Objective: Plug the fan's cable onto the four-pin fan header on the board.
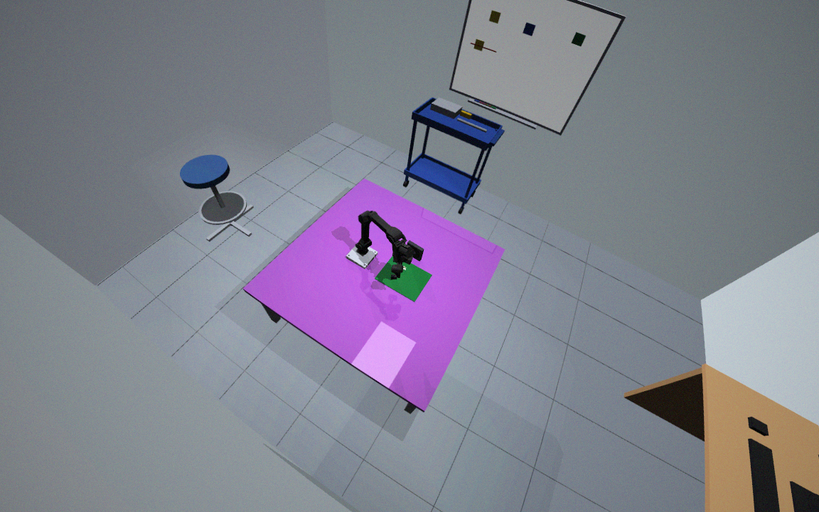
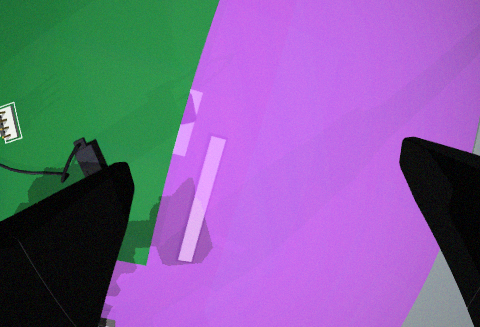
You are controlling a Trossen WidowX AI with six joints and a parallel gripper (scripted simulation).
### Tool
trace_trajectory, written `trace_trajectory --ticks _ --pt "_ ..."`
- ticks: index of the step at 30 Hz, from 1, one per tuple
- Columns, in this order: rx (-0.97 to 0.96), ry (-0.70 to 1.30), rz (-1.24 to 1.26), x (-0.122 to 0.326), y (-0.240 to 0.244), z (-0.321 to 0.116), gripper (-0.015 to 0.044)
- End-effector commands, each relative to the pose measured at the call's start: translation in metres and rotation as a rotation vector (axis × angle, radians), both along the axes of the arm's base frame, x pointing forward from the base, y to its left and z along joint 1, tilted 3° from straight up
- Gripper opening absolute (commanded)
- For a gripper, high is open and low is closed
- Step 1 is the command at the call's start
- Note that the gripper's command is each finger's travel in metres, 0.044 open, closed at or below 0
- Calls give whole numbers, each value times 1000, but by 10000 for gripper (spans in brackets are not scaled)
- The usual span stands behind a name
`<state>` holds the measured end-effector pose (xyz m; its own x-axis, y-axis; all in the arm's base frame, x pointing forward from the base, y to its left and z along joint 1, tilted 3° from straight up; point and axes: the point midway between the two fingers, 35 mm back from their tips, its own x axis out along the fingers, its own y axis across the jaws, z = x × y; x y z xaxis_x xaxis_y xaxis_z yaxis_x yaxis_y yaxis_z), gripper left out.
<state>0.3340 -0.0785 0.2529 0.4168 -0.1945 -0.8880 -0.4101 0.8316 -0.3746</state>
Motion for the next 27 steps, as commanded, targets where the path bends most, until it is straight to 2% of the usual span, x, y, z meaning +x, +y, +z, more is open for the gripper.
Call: trace_trajectory --ticks 1,6,13,19,27 --pt "14 266 78 -13 35 -53 440" --pt "-10 553 166 -38 67 -97 440" --pt "-12 563 169 -38 68 -106 440" --pt "-12 563 169 -34 67 -158 440" --pt "-12 563 169 -33 67 -164 440"
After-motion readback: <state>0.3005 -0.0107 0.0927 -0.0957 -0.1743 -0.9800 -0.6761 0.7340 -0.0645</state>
